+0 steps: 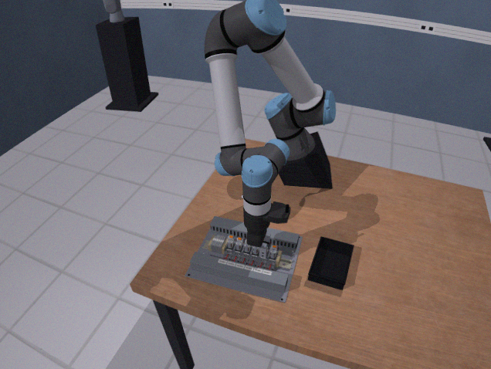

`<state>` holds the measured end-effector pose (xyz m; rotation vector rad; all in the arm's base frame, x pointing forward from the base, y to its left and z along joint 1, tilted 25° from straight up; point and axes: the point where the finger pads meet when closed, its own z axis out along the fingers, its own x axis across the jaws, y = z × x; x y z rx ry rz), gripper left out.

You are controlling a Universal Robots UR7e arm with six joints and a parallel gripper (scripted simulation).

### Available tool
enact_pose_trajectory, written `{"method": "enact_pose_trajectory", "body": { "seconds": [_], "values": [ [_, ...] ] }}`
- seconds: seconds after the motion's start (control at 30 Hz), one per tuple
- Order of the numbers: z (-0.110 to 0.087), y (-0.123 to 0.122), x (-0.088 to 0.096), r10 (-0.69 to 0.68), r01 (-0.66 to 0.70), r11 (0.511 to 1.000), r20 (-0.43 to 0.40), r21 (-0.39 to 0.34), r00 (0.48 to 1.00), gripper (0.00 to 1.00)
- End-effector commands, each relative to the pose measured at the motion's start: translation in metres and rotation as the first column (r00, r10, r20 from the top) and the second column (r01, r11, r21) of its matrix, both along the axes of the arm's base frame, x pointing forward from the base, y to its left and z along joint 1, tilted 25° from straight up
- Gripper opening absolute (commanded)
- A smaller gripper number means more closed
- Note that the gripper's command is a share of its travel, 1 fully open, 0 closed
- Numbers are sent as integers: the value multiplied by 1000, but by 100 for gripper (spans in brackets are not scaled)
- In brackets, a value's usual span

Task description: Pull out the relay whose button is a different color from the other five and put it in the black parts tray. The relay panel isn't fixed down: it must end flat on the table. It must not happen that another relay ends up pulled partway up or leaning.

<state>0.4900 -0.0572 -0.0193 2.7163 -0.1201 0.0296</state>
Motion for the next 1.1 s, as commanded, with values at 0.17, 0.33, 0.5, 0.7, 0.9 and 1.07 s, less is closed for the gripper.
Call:
{"method": "enact_pose_trajectory", "body": {
  "seconds": [0.17, 0.33, 0.5, 0.7, 0.9, 1.07],
  "values": [
    [0, 1, 0, 12, -12, 1000, 22, -3, 1000, 0],
    [0, 1, 0, 12, -12, 1000, 23, -4, 1000, 0],
    [0, 1, 0, 14, -14, 1000, 28, -4, 1000, 0],
    [0, 1, -1, 21, -20, 1000, 42, -5, 999, 0],
    [0, 1, -1, 22, -22, 1000, 45, -5, 999, 0],
    [0, 1, -1, 24, -24, 1000, 50, -6, 998, 0]
  ]
}}
